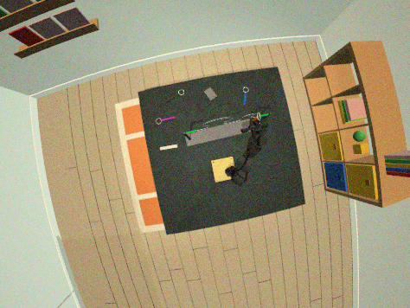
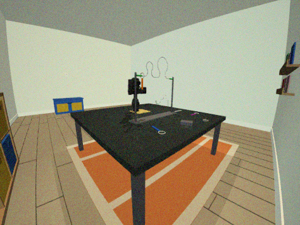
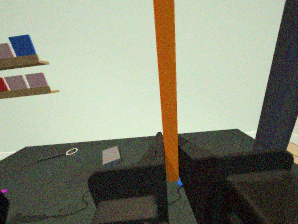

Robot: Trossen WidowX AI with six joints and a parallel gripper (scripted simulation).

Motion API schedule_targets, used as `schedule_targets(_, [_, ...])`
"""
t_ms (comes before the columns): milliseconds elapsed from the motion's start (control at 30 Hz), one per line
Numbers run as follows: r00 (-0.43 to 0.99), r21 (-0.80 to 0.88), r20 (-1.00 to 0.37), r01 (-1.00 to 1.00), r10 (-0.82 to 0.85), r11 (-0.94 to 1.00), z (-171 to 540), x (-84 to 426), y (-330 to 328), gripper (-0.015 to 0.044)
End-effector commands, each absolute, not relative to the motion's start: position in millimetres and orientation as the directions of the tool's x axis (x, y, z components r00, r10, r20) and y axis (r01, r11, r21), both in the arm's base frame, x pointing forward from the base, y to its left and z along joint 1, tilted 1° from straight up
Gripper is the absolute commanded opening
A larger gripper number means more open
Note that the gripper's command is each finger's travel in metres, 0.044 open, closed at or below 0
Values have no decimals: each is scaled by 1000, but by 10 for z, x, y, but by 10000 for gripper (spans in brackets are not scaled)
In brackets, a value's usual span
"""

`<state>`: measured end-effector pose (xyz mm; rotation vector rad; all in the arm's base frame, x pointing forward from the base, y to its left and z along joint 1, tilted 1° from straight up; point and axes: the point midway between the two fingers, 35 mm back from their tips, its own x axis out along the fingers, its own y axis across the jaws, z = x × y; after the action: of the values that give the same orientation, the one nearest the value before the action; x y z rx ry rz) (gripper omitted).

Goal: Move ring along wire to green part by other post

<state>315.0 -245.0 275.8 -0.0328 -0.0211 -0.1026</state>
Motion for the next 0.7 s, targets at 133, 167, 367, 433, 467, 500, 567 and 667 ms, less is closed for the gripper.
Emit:
schedule_targets(133, [994,-19,17,104,-103,994,2727,3158,-2359,-150])
schedule_targets(167, [994,-16,17,104,-103,994,2726,3160,-2346,-150])
schedule_targets(367, [995,8,18,102,-102,995,2724,3171,-2257,-150])
schedule_targets(433, [995,20,18,102,-102,995,2724,3176,-2223,-150])
schedule_targets(467, [995,28,18,101,-102,994,2724,3178,-2203,-150])
schedule_targets(500, [995,36,18,101,-102,994,2724,3180,-2183,-150])
schedule_targets(567, [995,52,18,100,-101,994,2724,3185,-2142,-150])
schedule_targets(667, [995,87,19,99,-101,991,2727,3194,-2070,-150])
